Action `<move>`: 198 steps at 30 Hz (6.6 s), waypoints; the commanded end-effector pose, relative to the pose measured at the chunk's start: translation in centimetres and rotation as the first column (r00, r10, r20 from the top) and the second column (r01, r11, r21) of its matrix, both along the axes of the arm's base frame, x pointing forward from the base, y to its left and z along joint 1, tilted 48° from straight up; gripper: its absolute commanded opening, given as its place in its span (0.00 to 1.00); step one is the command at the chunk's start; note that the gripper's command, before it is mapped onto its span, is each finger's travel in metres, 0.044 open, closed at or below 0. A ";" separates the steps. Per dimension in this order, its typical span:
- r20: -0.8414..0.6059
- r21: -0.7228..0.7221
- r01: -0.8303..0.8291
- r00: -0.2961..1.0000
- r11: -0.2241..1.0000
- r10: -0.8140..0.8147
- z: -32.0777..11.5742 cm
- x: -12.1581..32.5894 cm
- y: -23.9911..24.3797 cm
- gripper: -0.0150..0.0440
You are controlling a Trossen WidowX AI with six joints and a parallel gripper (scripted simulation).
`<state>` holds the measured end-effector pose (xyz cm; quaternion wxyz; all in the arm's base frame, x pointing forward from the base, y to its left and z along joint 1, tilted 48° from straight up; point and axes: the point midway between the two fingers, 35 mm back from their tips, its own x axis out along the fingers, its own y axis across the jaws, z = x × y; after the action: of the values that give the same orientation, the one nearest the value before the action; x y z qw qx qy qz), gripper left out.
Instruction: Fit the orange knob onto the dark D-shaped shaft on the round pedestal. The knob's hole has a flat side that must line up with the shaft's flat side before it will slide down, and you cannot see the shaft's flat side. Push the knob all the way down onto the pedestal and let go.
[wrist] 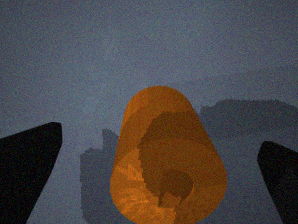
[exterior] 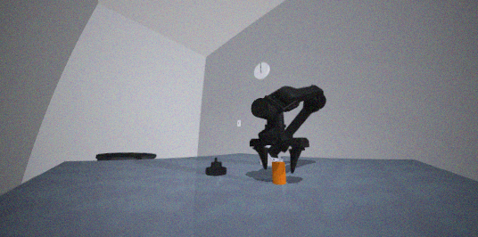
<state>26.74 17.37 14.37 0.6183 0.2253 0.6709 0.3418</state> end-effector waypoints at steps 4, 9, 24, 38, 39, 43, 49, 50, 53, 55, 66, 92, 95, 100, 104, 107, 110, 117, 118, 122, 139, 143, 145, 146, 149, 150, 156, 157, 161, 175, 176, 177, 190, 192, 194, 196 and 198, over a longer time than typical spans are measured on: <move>-0.009 0.003 0.000 1.000 1.000 0.000 -0.9 -0.4 0.9 1.00; -0.010 0.005 0.000 1.000 1.000 0.000 -1.4 -0.6 1.4 1.00; -0.010 0.007 0.000 1.000 1.000 0.000 -1.7 -0.8 1.8 0.56; 0.047 -0.006 -0.020 0.999 1.000 0.021 -0.7 0.0 -0.1 0.25; 0.048 -0.008 -0.016 0.999 1.000 0.017 -0.4 0.2 -0.6 0.25; 0.046 -0.012 0.002 0.999 1.000 -0.001 0.9 0.6 -2.5 0.25; 0.038 -0.013 0.033 0.999 0.999 -0.033 3.0 1.0 -5.5 0.25; 0.036 -0.013 0.039 0.999 0.999 -0.038 3.4 1.0 -6.0 0.25; 0.032 -0.010 0.054 0.998 0.998 -0.054 4.5 0.9 -7.4 0.25; 0.029 -0.007 0.065 0.998 0.998 -0.065 5.3 0.8 -8.4 0.25; 0.026 -0.004 0.076 0.997 0.997 -0.076 6.0 0.8 -9.7 0.25; 0.021 -0.019 0.052 0.998 0.998 -0.052 0.3 5.1 -12.8 0.25; 0.020 -0.019 0.050 0.999 0.999 -0.049 -0.5 5.5 -13.2 0.25; 0.018 -0.020 0.045 0.999 0.999 -0.045 -1.8 6.2 -13.9 0.25; 0.016 -0.021 0.041 0.999 0.999 -0.041 -2.8 6.7 -14.5 0.25; 0.014 -0.021 0.038 0.999 0.999 -0.038 -3.6 7.0 -14.9 0.25; 0.013 -0.021 0.035 0.999 0.999 -0.035 -4.4 7.3 -15.3 0.25; 0.006 -0.019 0.032 0.999 0.999 -0.032 -6.3 7.9 -16.3 0.25; 0.005 -0.018 0.031 0.999 0.999 -0.031 -6.6 8.0 -16.4 0.25; 0.001 -0.017 0.030 1.000 0.999 -0.030 -7.8 8.3 -17.0 0.25; -0.003 -0.011 0.007 1.000 1.000 -0.007 -12.8 9.1 -19.2 0.25; -0.004 -0.009 0.001 1.000 1.000 -0.001 -13.9 9.2 -19.7 0.25; -0.004 -0.009 0.000 1.000 1.000 0.000 -14.1 9.2 -19.8 0.25; -0.004 -0.009 0.000 1.000 1.000 0.000 -14.1 9.2 -19.8 0.25; -0.004 -0.008 0.000 1.000 1.000 0.000 -14.3 9.1 -19.6 0.25; -0.004 -0.008 0.000 1.000 1.000 0.000 -14.4 9.1 -19.5 0.25; -0.004 -0.008 0.000 1.000 1.000 0.000 -15.5 8.9 -18.3 0.25; -0.004 -0.008 0.000 1.000 1.000 0.000 -15.7 8.9 -18.1 0.25; -0.004 -0.007 0.000 1.000 1.000 0.000 -15.9 8.8 -17.9 0.25; 0.001 -0.007 -0.004 1.000 1.000 0.004 -15.5 9.1 -18.4 0.25; 0.001 -0.007 -0.004 1.000 1.000 0.004 -15.5 9.2 -18.4 0.25; 0.001 -0.007 -0.004 1.000 1.000 0.004 -15.5 9.2 -18.4 0.25; 0.001 -0.007 -0.004 1.000 1.000 0.004 -15.6 9.2 -18.0 0.25; 0.001 -0.006 -0.004 1.000 1.000 0.004 -15.6 9.1 -18.0 0.25; 0.001 -0.006 -0.004 1.000 1.000 0.004 -15.7 9.1 -18.0 0.25; 0.001 -0.006 -0.004 1.000 1.000 0.004 -15.7 9.0 -18.0 0.25; 0.001 -0.007 -0.004 1.000 1.000 0.004 -15.7 9.0 -18.0 0.25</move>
<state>35.84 -0.63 -1.33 0.6188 0.2190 0.6725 0.3418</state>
